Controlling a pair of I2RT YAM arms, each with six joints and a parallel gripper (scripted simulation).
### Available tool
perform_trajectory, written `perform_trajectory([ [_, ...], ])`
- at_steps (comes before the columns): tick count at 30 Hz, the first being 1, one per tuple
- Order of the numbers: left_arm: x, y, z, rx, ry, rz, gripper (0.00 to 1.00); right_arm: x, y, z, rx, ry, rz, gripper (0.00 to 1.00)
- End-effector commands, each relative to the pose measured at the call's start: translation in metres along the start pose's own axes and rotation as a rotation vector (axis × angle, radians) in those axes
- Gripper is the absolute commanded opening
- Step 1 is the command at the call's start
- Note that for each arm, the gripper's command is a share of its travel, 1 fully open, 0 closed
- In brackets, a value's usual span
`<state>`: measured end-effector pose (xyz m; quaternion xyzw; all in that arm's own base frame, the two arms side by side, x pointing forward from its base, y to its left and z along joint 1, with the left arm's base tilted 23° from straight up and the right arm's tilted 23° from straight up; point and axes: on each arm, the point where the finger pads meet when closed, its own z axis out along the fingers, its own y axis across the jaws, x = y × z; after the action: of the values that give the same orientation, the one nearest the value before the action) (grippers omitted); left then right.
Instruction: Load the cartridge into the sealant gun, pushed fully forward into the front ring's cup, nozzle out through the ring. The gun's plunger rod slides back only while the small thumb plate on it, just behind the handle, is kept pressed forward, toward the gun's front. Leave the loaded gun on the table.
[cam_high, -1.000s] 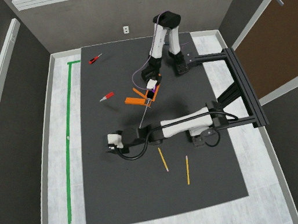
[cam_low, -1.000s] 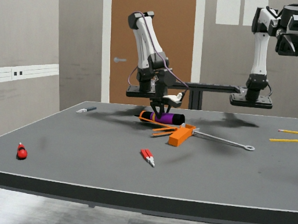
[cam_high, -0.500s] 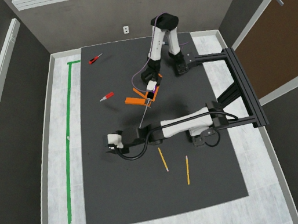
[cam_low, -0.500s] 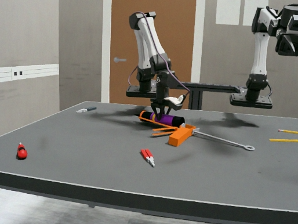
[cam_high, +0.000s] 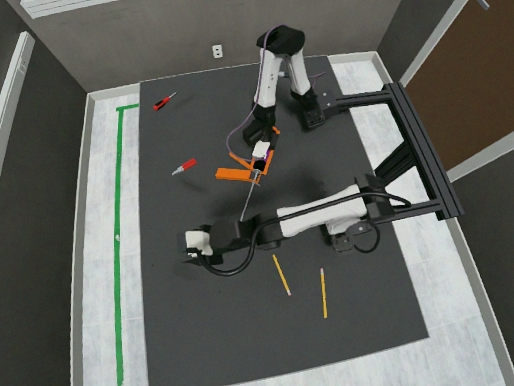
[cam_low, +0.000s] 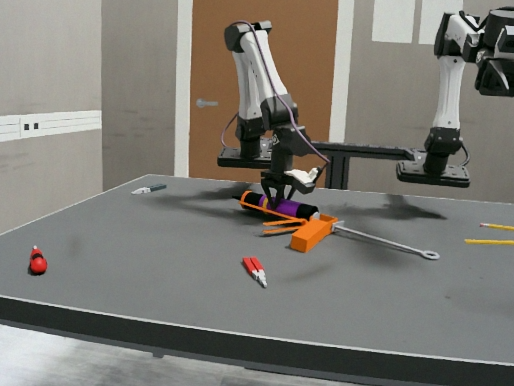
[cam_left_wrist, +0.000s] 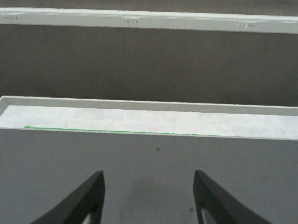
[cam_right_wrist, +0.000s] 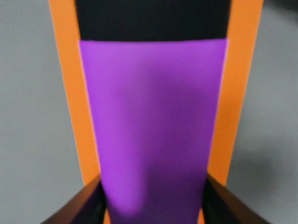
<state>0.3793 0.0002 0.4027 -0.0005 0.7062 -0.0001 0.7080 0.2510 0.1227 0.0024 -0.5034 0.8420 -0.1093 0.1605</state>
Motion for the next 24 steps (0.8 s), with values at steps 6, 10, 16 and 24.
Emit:
perform_trajectory([
  [6, -0.017, -0.003, -0.008, 0.004, -0.028, -0.01, 0.5, -0.015, -0.009, -0.013, 0.026, -0.051, 0.01, 0.0],
  [10, -0.017, -0.003, -0.008, 0.004, -0.028, -0.01, 0.5, -0.013, -0.01, -0.011, 0.028, -0.064, 0.011, 0.0],
  [16, -0.017, -0.003, -0.008, 0.004, -0.028, -0.01, 0.5, -0.008, -0.003, -0.004, 0.009, 0.006, 0.005, 0.0],
  [24, -0.017, -0.003, -0.008, 0.004, -0.028, -0.01, 0.5, -0.007, -0.002, 0.001, 0.0, 0.033, 0.002, 0.0],
])
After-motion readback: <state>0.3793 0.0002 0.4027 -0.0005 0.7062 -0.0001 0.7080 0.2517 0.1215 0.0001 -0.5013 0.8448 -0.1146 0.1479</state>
